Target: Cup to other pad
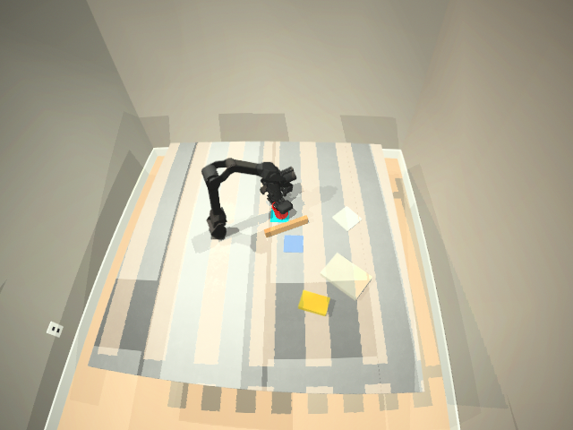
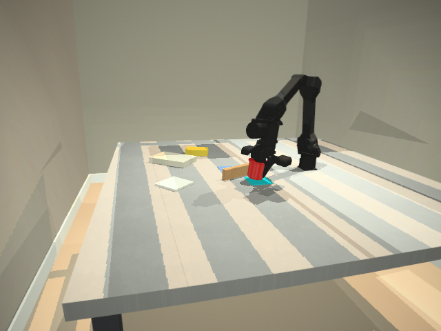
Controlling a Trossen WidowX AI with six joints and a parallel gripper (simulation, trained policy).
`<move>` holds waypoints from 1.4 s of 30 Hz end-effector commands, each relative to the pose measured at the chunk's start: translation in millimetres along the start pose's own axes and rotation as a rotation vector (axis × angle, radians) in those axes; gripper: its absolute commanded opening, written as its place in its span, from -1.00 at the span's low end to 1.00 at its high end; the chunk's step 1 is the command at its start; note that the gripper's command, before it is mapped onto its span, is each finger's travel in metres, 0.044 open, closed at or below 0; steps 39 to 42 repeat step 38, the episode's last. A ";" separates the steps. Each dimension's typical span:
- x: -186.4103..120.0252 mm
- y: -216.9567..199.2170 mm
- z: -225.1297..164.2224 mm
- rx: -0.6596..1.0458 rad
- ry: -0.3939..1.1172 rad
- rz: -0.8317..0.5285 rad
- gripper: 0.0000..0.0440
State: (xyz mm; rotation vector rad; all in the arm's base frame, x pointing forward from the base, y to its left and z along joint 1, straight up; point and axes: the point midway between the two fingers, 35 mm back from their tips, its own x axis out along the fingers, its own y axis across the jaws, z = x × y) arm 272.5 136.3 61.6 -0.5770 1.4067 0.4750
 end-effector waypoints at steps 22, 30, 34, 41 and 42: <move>-30.1 -1.0 1.4 0.033 -0.169 0.029 -0.23; -46.2 -0.7 -0.9 0.044 -0.224 0.039 0.00; -55.9 -1.2 -1.3 0.052 -0.253 0.040 0.10; -67.4 -2.9 -0.3 0.056 -0.288 0.036 0.22; -67.4 -2.9 -0.3 0.056 -0.288 0.036 0.22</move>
